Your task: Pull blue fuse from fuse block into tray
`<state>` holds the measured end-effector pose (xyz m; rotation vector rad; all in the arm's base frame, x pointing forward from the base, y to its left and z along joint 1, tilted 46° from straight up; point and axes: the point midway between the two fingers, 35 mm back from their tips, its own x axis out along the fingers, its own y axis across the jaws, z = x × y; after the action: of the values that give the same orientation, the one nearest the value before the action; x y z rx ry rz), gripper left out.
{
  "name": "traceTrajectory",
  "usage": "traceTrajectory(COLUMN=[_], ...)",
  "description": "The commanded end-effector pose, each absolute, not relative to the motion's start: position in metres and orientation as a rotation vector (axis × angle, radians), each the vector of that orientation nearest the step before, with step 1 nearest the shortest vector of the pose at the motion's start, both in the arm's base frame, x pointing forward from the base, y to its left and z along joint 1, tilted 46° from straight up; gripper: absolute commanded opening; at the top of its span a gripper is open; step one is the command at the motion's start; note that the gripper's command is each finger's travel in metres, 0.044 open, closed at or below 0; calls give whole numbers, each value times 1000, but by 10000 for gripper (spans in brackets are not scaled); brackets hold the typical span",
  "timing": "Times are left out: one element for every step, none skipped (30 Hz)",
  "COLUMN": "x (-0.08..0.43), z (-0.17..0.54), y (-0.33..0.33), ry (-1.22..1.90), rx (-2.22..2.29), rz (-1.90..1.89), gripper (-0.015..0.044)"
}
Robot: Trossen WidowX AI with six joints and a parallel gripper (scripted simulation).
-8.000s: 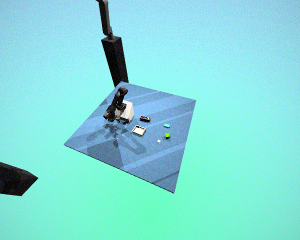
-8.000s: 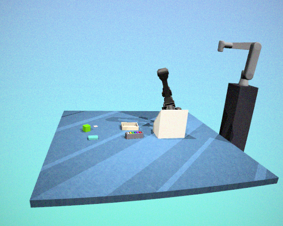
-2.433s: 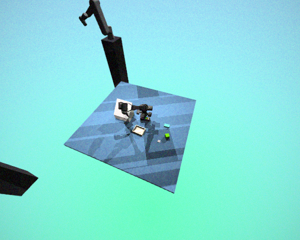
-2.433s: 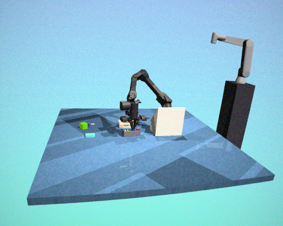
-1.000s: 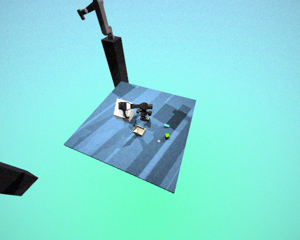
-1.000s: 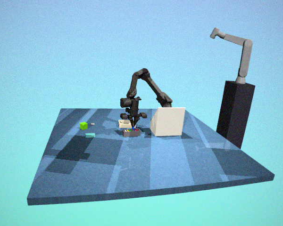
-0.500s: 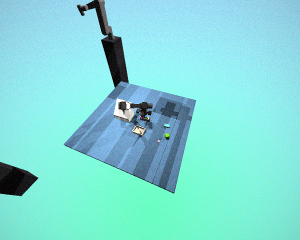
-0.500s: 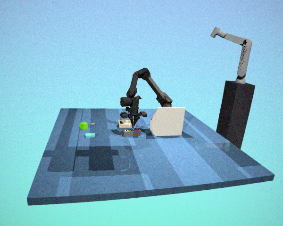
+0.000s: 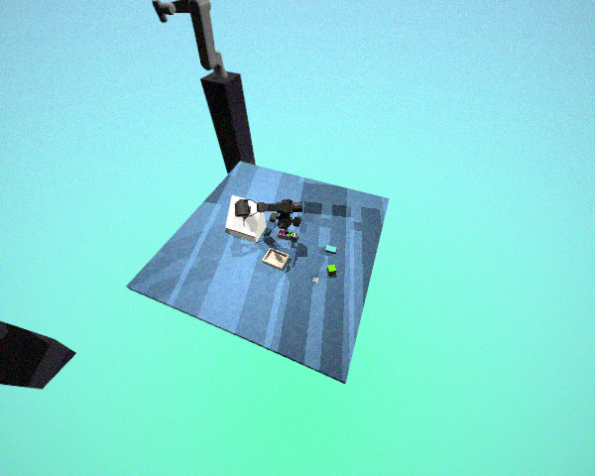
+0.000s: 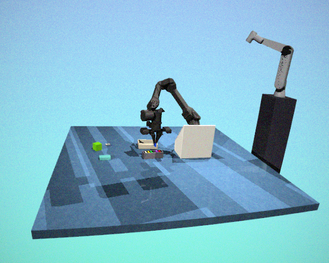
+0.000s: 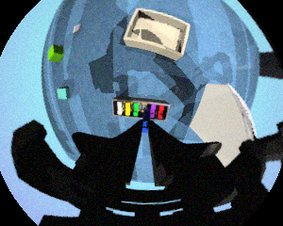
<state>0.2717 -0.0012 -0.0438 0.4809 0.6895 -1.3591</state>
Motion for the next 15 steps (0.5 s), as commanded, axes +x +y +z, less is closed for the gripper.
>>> traceTrajectory(x=[273, 274, 277, 279, 282, 284, 286, 288, 290, 291, 293, 294, 296, 297, 297], z=[-41, -39, -35, -31, -26, -22, -17, -12, -8, -3, 2, 7, 12, 17, 22], y=[1, -1, -4, -8, -12, -16, -20, -25, -29, -34, -38, -43, -48, -52, -57], ry=[687, 689, 691, 694, 697, 699, 701, 703, 704, 705, 706, 706, 707, 707, 706], rx=[491, 492, 494, 496, 498, 500, 501, 503, 504, 505, 506, 507, 508, 508, 508], rz=[-1358, -1357, -1357, -1356, -1355, -1354, -1354, -1353, -1352, -1351, -1351, -1350, -1350, -1349, -1349], gripper=[0, 0, 0, 0, 0, 0, 0, 0, 0, 0, 0, 0, 0, 0, 0])
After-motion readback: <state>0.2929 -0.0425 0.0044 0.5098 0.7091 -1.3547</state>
